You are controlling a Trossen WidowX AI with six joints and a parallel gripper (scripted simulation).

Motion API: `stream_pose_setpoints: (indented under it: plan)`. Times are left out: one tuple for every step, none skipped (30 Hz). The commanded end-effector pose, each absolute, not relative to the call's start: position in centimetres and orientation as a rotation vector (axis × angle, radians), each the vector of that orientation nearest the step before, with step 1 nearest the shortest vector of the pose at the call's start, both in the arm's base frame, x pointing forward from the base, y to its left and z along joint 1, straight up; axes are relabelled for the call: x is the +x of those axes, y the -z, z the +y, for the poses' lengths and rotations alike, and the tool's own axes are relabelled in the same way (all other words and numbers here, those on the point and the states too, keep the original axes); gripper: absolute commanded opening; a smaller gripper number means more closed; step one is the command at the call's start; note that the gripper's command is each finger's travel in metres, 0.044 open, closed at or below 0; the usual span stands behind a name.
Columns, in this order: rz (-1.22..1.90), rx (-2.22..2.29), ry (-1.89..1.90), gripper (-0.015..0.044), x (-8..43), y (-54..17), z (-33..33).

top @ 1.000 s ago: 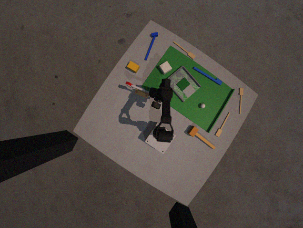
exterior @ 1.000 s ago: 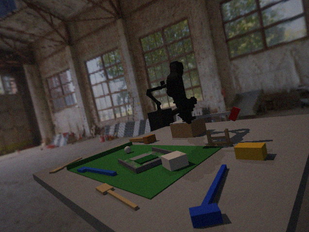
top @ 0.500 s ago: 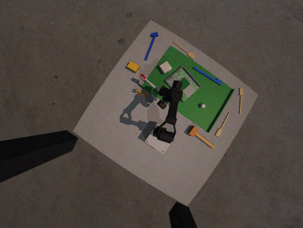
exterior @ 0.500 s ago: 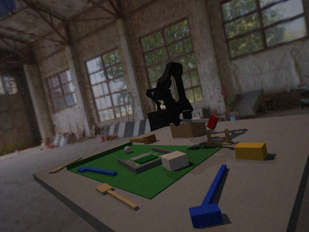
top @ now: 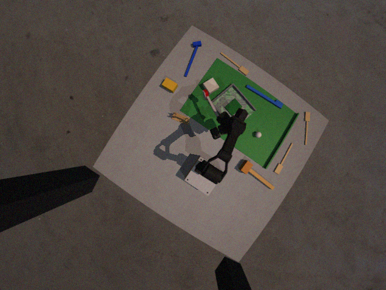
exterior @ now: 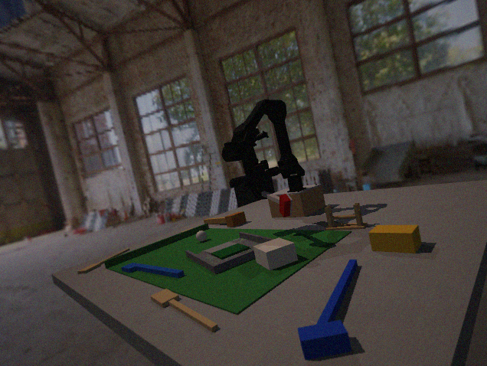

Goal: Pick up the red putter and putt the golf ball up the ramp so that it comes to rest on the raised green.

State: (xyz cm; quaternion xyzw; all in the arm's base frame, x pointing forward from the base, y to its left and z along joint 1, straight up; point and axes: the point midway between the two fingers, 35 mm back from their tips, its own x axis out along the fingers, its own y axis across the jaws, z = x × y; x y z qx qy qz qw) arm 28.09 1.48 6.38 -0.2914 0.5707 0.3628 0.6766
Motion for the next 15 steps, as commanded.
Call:
stream_pose_setpoints:
  plan:
    - [1.315,-0.584,-0.726,0.0000,28.3,-6.6,-0.5]
    - [1.323,-0.567,-0.705,0.0000,28.3,-6.7,-1.1]
    - [1.332,-0.550,-0.683,0.0000,28.3,-6.7,-1.6]
    - [1.340,-0.533,-0.662,0.0000,28.2,-6.7,-2.1]
    - [1.349,-0.516,-0.640,0.0000,28.2,-6.7,-2.7]
    - [1.357,-0.499,-0.618,0.0000,28.1,-6.8,-3.2]
    - [1.364,-0.481,-0.597,0.0000,28.1,-6.8,-3.7]
    - [1.372,-0.464,-0.575,0.0000,28.0,-6.8,-4.3]
    - [1.379,-0.447,-0.553,0.0000,27.9,-6.8,-4.8]
    - [1.386,-0.430,-0.532,0.0000,27.8,-6.9,-5.2]
    - [1.392,-0.414,-0.510,0.0000,27.8,-6.9,-5.7]
    - [1.398,-0.397,-0.488,0.0000,27.7,-7.0,-6.2]
    - [1.405,-0.380,-0.466,0.0000,27.6,-7.0,-6.7]
    - [1.411,-0.363,-0.445,0.0000,27.4,-7.0,-7.2]
    - [1.417,-0.346,-0.423,0.0000,27.3,-7.1,-7.7]
